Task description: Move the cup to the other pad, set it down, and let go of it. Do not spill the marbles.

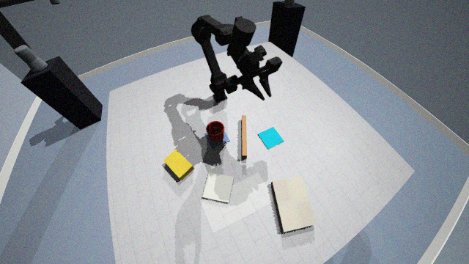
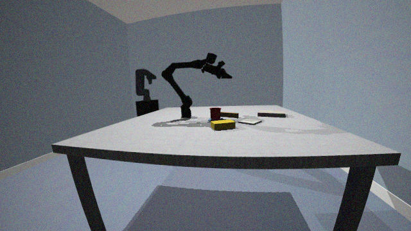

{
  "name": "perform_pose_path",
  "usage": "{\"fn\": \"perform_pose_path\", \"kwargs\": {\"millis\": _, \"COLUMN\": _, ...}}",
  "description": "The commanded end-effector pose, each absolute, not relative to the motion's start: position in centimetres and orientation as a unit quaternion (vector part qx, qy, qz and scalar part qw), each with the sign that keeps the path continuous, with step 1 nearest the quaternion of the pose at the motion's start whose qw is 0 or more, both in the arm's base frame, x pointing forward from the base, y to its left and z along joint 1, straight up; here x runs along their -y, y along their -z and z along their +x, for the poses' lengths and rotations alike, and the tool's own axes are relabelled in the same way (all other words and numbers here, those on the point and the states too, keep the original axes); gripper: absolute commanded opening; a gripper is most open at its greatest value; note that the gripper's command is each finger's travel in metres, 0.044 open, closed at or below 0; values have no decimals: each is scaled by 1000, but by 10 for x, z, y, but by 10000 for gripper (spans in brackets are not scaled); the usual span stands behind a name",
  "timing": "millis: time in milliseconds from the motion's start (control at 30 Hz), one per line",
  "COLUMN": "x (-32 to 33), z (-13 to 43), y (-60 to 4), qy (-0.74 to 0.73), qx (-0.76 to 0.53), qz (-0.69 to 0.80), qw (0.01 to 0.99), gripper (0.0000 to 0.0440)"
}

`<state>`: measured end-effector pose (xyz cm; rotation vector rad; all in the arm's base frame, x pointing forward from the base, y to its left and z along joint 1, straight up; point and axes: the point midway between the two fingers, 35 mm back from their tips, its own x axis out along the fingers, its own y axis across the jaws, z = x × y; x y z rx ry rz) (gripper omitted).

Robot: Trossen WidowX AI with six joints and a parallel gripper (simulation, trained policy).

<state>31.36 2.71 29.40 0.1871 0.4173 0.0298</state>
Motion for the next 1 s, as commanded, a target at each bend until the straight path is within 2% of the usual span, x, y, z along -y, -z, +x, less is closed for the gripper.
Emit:
{"fn": "perform_pose_path", "kwargs": {"millis": 0, "x": -29, "z": 313, "y": -291, "qy": -14, "qx": -230, "qz": 100, "qw": 968, "gripper": 95}}
{"fn": "perform_pose_path", "kwargs": {"millis": 967, "x": -27, "z": 290, "y": -247, "qy": 28, "qx": -470, "qz": 88, "qw": 878, "gripper": 109}}
